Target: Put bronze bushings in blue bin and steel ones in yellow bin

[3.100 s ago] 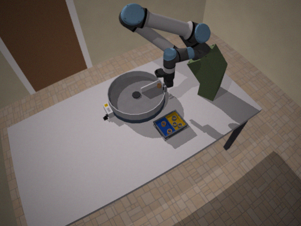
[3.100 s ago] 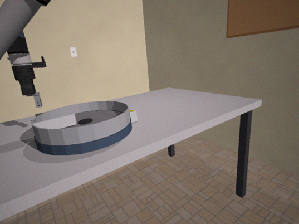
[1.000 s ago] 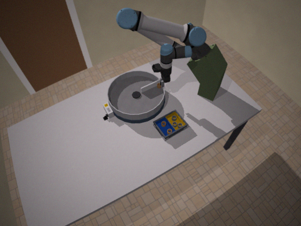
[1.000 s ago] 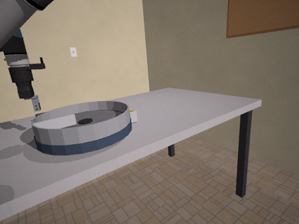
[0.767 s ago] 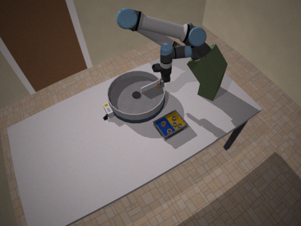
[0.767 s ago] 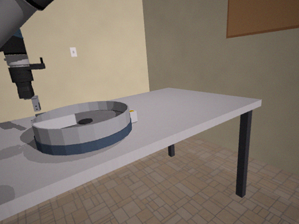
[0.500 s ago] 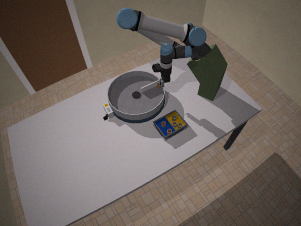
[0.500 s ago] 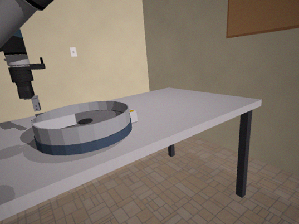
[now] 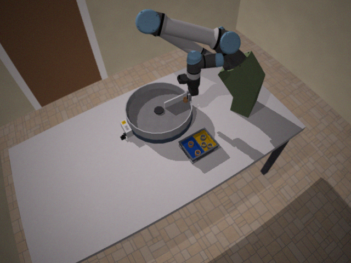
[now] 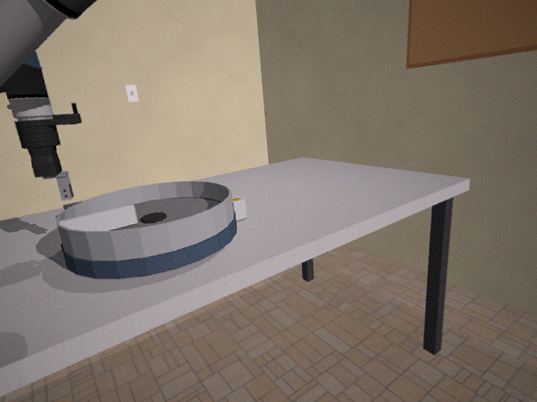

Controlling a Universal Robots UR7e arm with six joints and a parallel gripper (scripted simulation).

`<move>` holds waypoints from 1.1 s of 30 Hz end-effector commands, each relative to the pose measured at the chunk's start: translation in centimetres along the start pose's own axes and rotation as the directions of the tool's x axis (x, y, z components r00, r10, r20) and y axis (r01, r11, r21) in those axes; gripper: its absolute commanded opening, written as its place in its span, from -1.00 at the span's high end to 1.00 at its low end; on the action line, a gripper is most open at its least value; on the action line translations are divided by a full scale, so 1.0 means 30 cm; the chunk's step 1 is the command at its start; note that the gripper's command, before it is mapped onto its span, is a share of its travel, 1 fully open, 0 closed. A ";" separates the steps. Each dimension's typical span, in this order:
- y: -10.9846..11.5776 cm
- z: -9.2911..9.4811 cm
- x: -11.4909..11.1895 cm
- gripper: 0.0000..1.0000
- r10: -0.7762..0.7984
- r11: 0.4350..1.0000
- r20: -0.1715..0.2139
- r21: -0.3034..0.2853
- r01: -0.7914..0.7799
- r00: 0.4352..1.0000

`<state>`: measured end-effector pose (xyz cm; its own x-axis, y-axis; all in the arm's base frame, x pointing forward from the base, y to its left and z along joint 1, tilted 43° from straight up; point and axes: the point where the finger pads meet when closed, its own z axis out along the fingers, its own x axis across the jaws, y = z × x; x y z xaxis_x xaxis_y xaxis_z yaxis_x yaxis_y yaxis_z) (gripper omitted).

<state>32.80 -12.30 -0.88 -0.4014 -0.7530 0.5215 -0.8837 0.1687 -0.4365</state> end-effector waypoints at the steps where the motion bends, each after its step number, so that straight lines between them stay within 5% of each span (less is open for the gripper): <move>1: 0.002 0.018 0.139 0.21 0.032 0.999 0.011 0.010 -0.032 0.999; 15: 0.002 0.024 0.183 0.21 0.042 0.999 0.014 0.013 -0.042 0.999; 16: -0.015 -0.035 -0.016 0.21 0.000 1.000 0.000 0.001 0.000 1.000; 20: -0.065 -0.154 -0.066 0.21 0.000 1.000 0.000 0.002 0.000 1.000; 24: -0.071 -0.168 -0.072 0.21 0.000 1.000 0.000 0.001 0.000 1.000; 27: -0.113 -0.267 -0.114 0.21 0.000 1.000 0.000 0.001 0.000 1.000; 30: -0.114 -0.268 -0.115 0.21 0.000 1.000 0.000 0.001 0.000 1.000; 33: -0.142 -0.335 -0.143 0.21 0.000 1.000 0.000 0.001 0.000 1.000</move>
<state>35.14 -5.38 4.60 -0.3888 -0.7672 0.5102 -0.8636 0.1105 -0.4920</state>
